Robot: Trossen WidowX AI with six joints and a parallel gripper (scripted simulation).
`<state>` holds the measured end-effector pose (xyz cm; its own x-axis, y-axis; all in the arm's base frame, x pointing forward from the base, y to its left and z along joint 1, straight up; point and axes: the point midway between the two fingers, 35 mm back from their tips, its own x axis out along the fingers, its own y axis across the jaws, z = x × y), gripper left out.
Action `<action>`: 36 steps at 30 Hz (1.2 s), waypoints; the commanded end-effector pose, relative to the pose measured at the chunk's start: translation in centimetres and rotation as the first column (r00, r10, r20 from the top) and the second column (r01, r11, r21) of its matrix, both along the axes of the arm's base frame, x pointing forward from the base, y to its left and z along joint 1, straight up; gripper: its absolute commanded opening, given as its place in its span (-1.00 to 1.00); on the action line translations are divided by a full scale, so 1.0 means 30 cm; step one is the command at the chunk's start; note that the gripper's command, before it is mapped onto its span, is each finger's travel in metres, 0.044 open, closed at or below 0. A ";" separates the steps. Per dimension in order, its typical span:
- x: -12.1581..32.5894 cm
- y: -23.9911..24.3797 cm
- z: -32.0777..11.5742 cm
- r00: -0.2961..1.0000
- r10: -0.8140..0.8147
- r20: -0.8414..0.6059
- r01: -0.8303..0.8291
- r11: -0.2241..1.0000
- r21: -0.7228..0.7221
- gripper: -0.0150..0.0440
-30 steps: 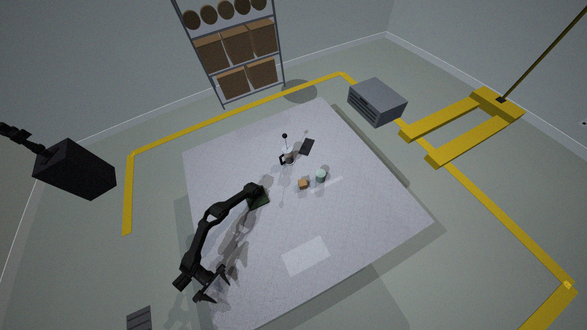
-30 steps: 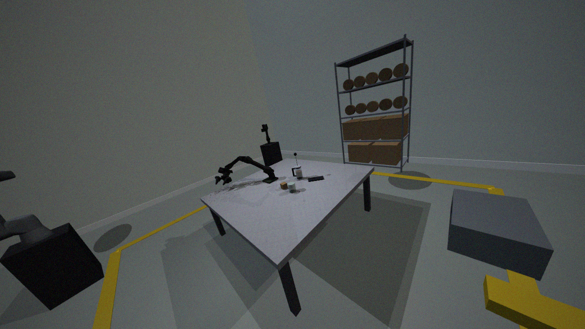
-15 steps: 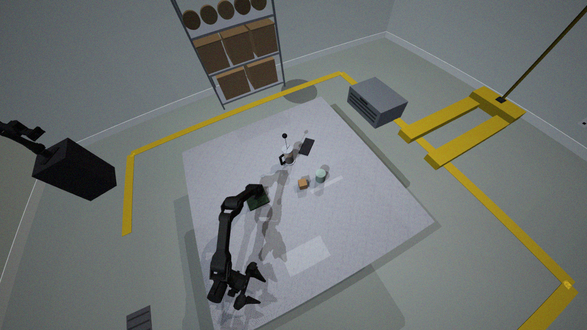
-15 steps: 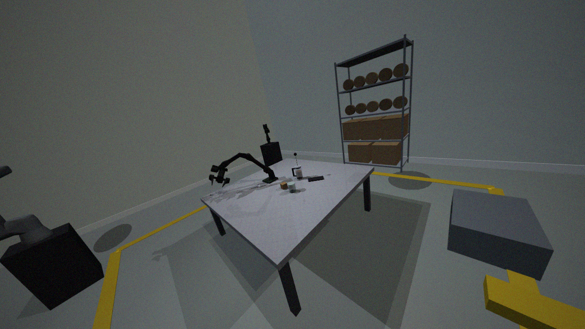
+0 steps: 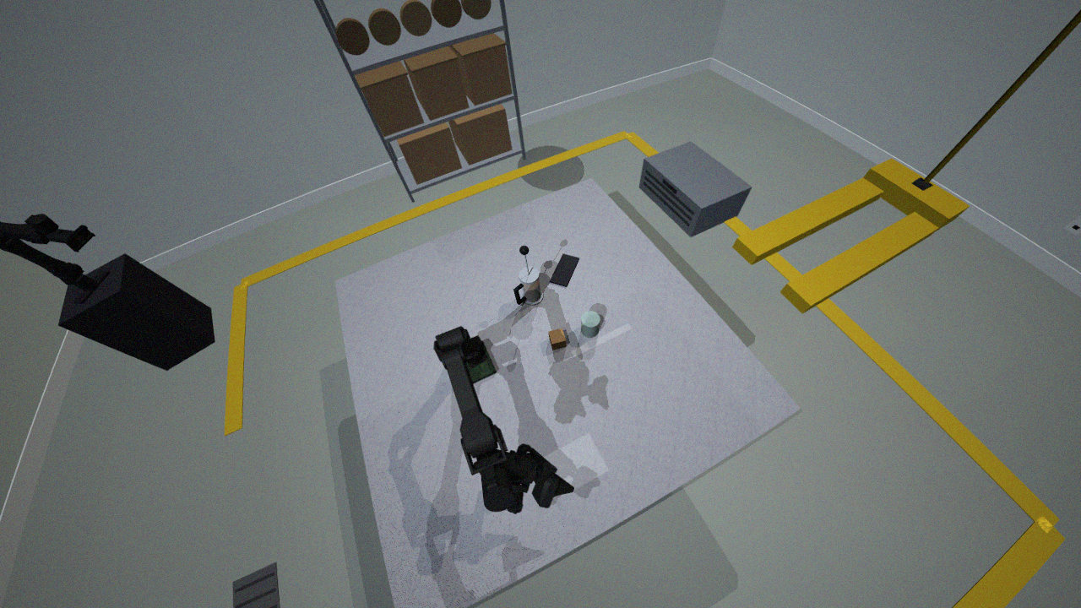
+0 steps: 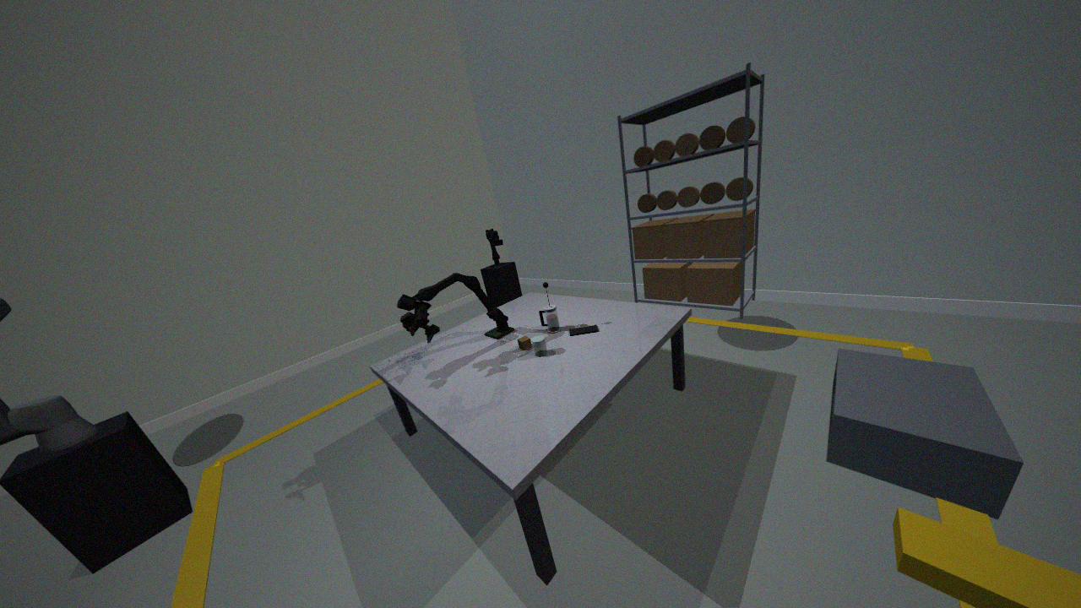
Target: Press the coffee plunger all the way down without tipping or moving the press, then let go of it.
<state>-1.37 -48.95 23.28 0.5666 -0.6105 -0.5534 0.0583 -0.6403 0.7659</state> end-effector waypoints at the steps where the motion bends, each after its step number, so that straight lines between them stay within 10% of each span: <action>1: 0.172 0.045 0.024 0.987 0.126 -0.101 -0.132 0.990 -0.051 1.00; 19: 0.892 0.557 0.211 0.604 0.553 -0.574 -0.773 0.583 -0.251 1.00; 36: 1.119 1.449 0.356 0.077 0.379 -0.922 -0.901 -0.370 -0.228 1.00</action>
